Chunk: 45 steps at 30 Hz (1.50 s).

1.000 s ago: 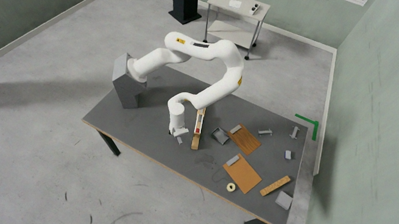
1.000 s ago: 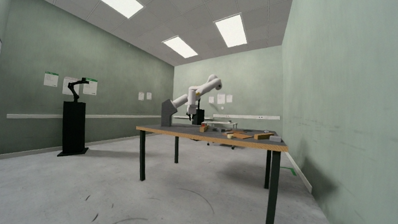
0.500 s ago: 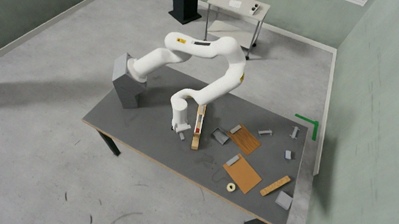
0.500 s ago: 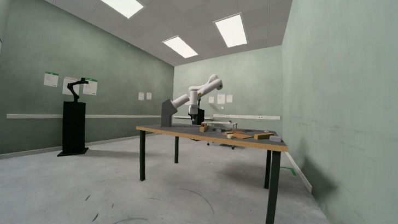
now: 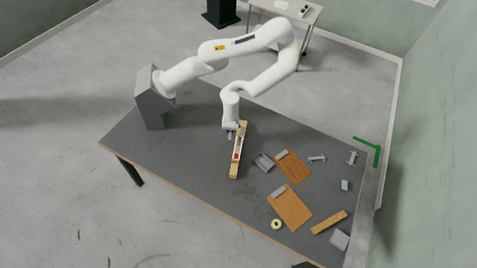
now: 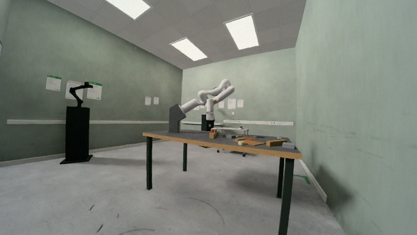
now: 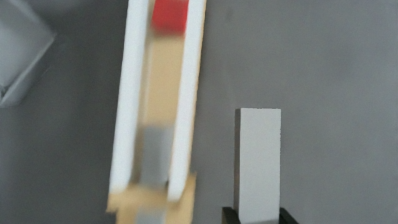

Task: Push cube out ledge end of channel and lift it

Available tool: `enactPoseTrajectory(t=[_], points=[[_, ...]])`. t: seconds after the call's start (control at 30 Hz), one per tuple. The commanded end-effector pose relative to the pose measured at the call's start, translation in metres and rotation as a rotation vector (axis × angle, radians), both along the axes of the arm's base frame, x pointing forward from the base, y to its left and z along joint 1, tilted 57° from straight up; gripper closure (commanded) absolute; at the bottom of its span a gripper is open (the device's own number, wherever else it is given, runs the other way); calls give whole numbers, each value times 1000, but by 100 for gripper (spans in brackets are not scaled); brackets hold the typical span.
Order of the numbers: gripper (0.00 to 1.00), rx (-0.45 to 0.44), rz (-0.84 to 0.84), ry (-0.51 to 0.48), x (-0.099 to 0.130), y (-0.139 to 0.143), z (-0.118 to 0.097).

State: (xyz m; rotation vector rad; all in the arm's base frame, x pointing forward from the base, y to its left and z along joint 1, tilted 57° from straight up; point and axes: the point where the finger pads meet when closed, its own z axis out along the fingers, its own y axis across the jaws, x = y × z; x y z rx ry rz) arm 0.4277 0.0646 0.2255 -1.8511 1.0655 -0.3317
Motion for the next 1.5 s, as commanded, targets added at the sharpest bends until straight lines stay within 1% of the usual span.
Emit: enactPoseTrajectory(t=[0.0, 0.1, 0.23, 0.3, 0.33, 0.47, 0.8, 1.03, 1.47], points=[[100, -1, -51, 50, -20, 55, 37], [100, 12, -60, 62, -29, 75, 49], [100, 14, -61, 63, -46, 122, 79], [100, 13, -61, 63, -50, 147, 91], [100, 13, -61, 63, -48, 154, 91], [100, 13, -61, 63, -32, 169, 76], [100, 13, -61, 63, -27, 174, 71], [100, 13, -61, 63, -17, 182, 63], [100, 13, -61, 63, -13, 186, 59]])
